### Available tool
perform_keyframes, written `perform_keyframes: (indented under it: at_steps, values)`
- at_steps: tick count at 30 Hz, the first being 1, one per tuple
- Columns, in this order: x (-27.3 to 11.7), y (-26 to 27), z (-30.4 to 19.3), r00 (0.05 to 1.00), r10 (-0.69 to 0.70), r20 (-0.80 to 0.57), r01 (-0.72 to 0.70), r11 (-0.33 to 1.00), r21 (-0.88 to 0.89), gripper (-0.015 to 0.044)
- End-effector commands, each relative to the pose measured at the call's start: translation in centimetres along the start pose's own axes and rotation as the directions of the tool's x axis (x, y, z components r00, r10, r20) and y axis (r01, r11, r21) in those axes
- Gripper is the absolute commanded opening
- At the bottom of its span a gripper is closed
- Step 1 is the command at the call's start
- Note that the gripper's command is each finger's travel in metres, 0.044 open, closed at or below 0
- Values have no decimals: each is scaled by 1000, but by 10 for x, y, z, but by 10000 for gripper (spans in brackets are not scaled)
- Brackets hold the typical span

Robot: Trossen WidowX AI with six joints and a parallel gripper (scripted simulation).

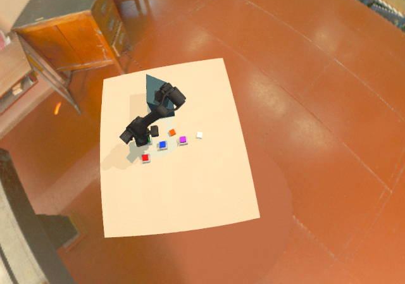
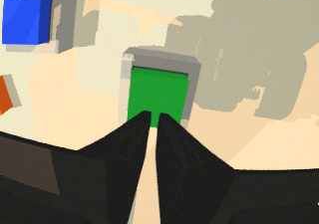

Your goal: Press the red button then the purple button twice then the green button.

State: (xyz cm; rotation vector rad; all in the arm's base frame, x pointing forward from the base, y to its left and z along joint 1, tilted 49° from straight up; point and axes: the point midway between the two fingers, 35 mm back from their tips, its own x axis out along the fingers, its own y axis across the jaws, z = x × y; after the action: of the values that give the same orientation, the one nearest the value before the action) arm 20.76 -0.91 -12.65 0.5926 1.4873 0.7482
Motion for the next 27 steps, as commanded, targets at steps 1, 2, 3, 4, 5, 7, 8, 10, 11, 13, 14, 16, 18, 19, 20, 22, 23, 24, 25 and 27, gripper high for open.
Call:
perform_keyframes:
  at_steps: [1,2,3,4,5,7,8,10,11,13,14,16,18,19,20,22,23,24,25,27]
  values:
    - [-8,0,2,1000,-6,0,6,1000,-9,20]
    - [-9,1,4,1000,-7,0,7,1000,-9,46]
    - [-12,6,8,1000,-13,-1,13,1000,-7,72]
    - [-16,14,16,1000,-21,-1,21,1000,-5,99]
    - [-21,25,26,1000,-31,-1,31,1000,-3,125]
    - [-30,50,43,999,-46,1,46,999,1,178]
    - [-34,64,50,999,-52,2,52,999,2,204]
    - [-41,93,63,998,-60,6,60,998,3,256]
    - [-44,109,68,998,-62,7,62,998,3,283]
    - [-49,141,75,998,-62,10,62,998,3,335]
    - [-51,158,76,998,-61,12,61,998,2,361]
    - [-55,193,77,998,-54,14,54,999,0,400]
    - [-59,228,73,999,-43,13,43,999,-2,400]
    - [-61,246,69,999,-36,13,36,999,-3,400]
    - [-63,263,64,1000,-27,11,28,1000,-4,400]
    - [-67,296,51,1000,-8,5,8,1000,-7,400]
    - [-69,309,44,1000,1,2,-1,1000,-8,400]
    - [-70,317,40,1000,6,0,-6,1000,-8,400]
    - [-70,320,38,1000,8,-1,-8,1000,-8,400]
    - [-70,320,38,1000,8,-1,-8,1000,-8,400]
